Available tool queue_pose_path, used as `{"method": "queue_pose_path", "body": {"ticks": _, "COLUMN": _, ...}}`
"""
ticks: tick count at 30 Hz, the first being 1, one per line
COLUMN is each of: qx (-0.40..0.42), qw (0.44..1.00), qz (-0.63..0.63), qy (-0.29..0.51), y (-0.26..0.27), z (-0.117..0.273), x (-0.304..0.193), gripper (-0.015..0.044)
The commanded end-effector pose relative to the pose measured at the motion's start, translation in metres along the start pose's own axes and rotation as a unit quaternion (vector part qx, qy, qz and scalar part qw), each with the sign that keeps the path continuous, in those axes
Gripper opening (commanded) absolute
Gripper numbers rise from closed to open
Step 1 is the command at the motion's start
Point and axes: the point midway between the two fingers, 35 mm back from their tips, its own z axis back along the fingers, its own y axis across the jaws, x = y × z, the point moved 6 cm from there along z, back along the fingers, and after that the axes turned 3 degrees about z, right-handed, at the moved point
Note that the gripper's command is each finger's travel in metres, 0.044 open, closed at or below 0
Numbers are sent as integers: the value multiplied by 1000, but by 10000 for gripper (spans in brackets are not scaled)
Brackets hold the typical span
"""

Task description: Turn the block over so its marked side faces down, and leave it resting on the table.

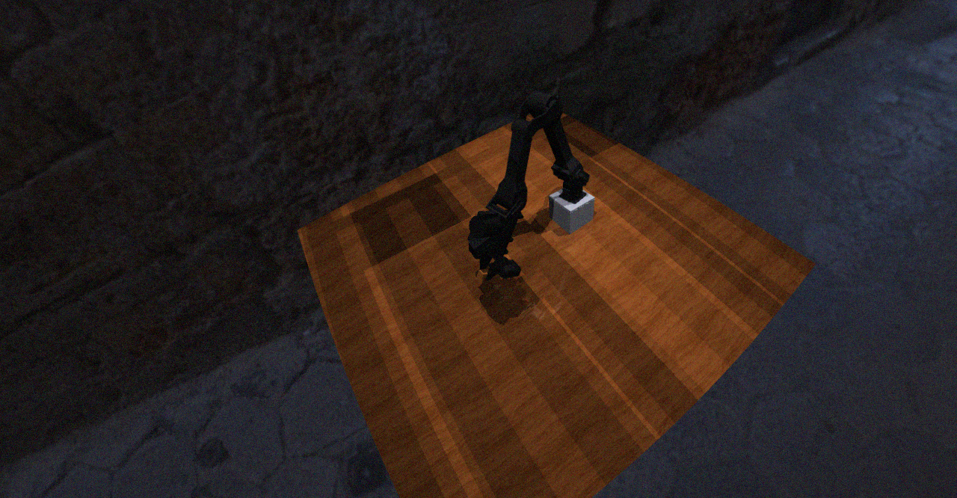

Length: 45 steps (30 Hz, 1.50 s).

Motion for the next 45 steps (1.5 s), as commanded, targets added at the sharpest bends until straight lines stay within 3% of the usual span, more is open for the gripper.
{"method": "queue_pose_path", "body": {"ticks": 1, "qx": -2, "qw": 1000, "qz": 3, "qy": -21, "y": 0, "z": -6, "x": -4, "gripper": 0}}
{"method": "queue_pose_path", "body": {"ticks": 17, "qx": -7, "qw": 991, "qz": 5, "qy": -133, "y": 3, "z": -33, "x": -23, "gripper": 0}}
{"method": "queue_pose_path", "body": {"ticks": 33, "qx": -14, "qw": 970, "qz": 3, "qy": -242, "y": 2, "z": -30, "x": -46, "gripper": 0}}
{"method": "queue_pose_path", "body": {"ticks": 45, "qx": -15, "qw": 964, "qz": 3, "qy": -264, "y": 1, "z": -29, "x": -50, "gripper": 0}}
